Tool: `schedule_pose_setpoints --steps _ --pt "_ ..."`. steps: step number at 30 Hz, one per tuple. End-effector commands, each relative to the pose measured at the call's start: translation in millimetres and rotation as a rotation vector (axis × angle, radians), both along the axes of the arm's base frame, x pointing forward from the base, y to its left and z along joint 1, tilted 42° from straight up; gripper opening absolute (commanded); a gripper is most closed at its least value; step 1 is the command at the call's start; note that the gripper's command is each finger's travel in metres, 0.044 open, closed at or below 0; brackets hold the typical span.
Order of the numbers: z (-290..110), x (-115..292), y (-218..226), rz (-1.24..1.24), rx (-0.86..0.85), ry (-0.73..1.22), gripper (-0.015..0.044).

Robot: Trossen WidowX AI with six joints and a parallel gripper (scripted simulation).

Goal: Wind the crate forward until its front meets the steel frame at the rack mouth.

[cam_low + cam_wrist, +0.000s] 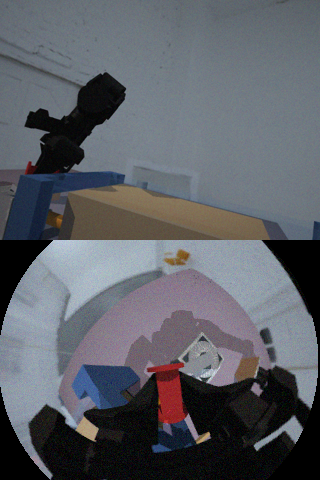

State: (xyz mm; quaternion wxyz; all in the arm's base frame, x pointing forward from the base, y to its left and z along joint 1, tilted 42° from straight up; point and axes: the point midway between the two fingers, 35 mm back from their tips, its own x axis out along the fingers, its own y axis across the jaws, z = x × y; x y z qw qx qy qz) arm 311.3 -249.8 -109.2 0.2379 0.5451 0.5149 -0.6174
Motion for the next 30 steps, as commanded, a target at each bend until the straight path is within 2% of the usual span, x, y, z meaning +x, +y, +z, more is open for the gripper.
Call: schedule_pose_setpoints --steps 1,30 --pt "8.9 3.6 16.1 -0.002 0.032 -0.001 0.0" --pt "36.0 -2.3 48.6 -0.002 0.035 0.0 0.0"
